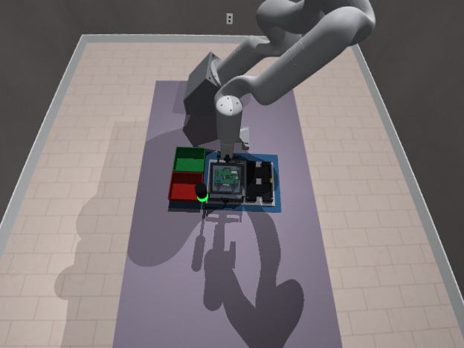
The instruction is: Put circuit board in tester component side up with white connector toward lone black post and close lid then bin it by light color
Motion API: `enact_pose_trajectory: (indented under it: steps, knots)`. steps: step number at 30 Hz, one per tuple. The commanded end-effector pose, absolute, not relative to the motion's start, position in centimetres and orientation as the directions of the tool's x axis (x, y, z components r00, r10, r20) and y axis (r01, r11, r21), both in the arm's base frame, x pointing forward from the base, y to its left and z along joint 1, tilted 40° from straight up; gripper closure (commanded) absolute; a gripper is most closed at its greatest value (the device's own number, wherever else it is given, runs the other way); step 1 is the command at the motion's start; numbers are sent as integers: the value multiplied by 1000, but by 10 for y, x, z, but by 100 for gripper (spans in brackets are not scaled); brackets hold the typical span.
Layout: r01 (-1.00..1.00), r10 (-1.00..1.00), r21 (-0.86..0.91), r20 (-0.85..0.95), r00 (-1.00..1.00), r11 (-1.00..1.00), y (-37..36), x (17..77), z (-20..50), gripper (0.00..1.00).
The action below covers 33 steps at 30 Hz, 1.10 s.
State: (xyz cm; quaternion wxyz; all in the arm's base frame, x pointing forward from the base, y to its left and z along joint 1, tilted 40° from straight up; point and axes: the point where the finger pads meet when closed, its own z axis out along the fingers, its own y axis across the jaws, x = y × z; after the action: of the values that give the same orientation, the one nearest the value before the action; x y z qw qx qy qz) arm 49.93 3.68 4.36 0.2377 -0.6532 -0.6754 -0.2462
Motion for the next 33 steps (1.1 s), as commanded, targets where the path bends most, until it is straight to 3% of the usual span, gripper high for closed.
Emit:
enact_pose_trajectory:
  steps: [1,33]
  knots:
    - [999,766,23,642,-34,25,36,500,44,100]
    - [999,765,24,643,-34,25,17,535,68,100]
